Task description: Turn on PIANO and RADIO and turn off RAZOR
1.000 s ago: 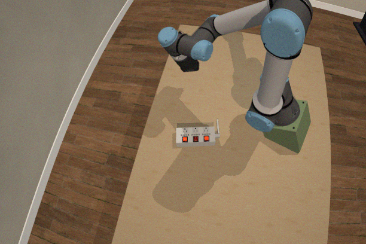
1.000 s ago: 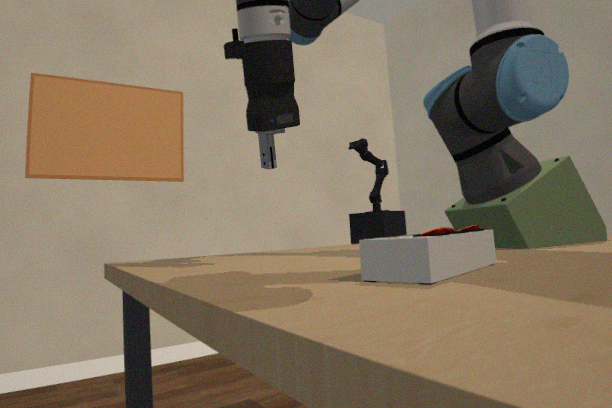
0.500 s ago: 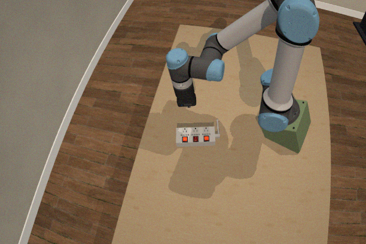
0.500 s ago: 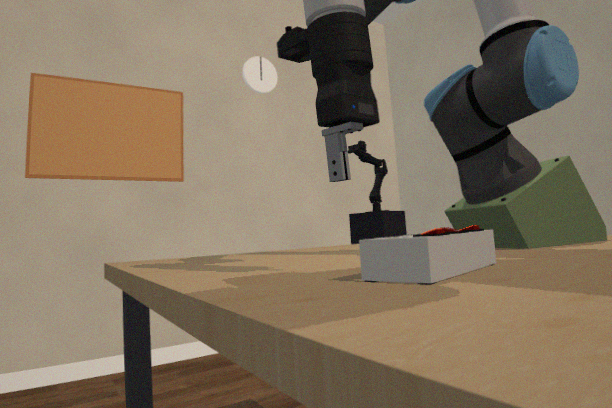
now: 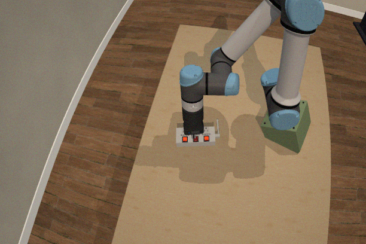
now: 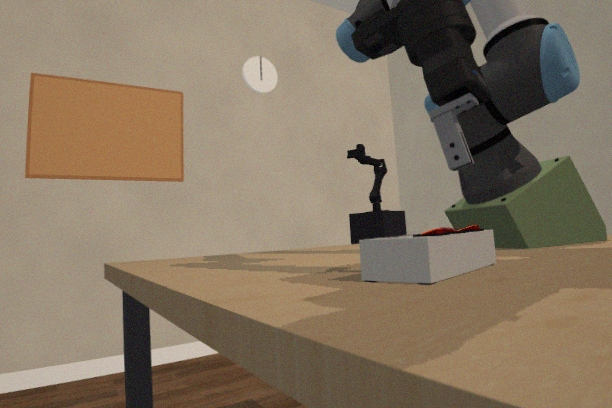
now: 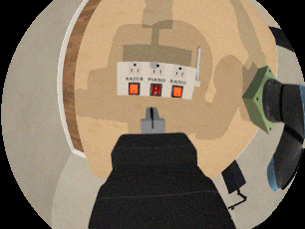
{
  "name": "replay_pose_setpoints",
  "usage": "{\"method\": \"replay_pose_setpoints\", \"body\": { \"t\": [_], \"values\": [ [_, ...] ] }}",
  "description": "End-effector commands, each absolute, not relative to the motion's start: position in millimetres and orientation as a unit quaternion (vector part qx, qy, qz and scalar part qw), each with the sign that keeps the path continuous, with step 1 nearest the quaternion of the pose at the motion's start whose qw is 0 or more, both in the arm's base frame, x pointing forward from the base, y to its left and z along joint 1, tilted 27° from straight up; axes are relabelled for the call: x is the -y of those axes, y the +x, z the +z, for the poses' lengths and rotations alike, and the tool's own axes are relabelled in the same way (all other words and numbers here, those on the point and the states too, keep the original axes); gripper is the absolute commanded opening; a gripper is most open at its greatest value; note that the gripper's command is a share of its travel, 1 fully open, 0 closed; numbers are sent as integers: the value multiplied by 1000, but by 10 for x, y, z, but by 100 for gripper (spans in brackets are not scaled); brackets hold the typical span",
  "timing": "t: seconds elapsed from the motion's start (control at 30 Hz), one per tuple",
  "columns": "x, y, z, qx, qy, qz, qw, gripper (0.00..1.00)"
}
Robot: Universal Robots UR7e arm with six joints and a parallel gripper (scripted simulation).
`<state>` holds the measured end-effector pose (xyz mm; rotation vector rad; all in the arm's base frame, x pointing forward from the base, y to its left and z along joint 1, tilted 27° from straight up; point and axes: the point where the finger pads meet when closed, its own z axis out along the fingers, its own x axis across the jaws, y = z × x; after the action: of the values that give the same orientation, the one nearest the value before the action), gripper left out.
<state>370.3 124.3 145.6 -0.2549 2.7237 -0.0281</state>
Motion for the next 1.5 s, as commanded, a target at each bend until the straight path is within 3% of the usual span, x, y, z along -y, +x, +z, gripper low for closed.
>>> {"method": "replay_pose_setpoints", "body": {
  "t": [0.0, 1.47],
  "values": [
    [-1530, 3633, 1371, -973, -106, 12, 207, 0],
    [-1675, 3567, 1328, -971, -114, 25, 207, 0]
  ]
}}
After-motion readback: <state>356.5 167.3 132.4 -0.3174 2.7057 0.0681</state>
